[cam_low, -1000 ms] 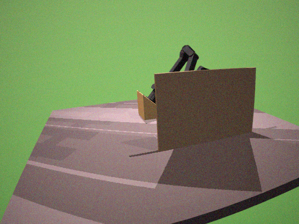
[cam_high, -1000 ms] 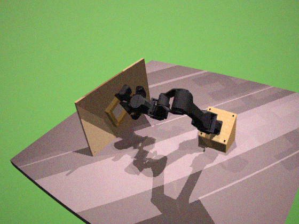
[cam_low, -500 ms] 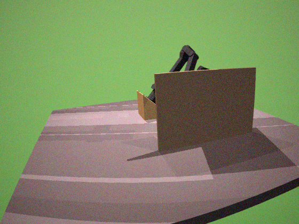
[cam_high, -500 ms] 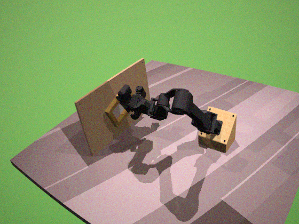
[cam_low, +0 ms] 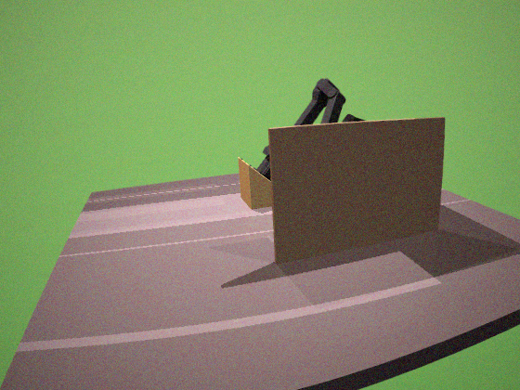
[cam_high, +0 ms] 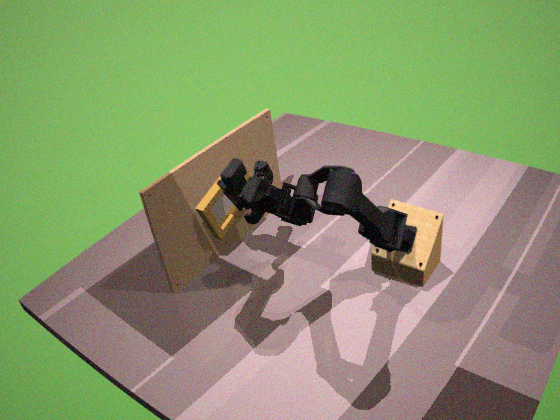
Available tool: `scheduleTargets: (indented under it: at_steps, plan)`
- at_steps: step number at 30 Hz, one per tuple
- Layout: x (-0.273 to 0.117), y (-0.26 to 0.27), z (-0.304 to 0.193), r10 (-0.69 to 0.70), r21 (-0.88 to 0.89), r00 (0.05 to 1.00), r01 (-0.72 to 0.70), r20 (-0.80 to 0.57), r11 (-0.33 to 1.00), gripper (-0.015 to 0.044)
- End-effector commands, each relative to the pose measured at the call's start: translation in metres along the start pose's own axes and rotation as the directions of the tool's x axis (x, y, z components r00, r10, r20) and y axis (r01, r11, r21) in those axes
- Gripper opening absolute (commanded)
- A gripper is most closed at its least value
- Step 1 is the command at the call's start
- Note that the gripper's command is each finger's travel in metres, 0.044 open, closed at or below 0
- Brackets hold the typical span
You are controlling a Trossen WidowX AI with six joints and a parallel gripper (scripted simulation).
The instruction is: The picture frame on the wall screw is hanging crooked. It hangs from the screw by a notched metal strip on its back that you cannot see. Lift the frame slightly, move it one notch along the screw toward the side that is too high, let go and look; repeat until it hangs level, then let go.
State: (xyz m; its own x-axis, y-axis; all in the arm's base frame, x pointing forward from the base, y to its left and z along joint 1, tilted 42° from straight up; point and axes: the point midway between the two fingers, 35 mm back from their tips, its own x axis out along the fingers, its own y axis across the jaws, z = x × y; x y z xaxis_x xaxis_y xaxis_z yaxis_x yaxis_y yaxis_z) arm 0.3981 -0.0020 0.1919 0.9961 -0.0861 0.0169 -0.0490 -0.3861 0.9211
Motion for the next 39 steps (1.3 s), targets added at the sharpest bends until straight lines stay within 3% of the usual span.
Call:
scheduleTargets:
  at_steps: [1, 39]
  plan:
    - [0.0002, 0.0008, -0.0001, -0.002, 0.003, 1.0, 0.002, -0.001, 1.0, 0.0]
    - [0.0002, 0.0062, 0.0001, -0.002, 0.003, 1.0, 0.002, -0.001, 1.0, 0.0]
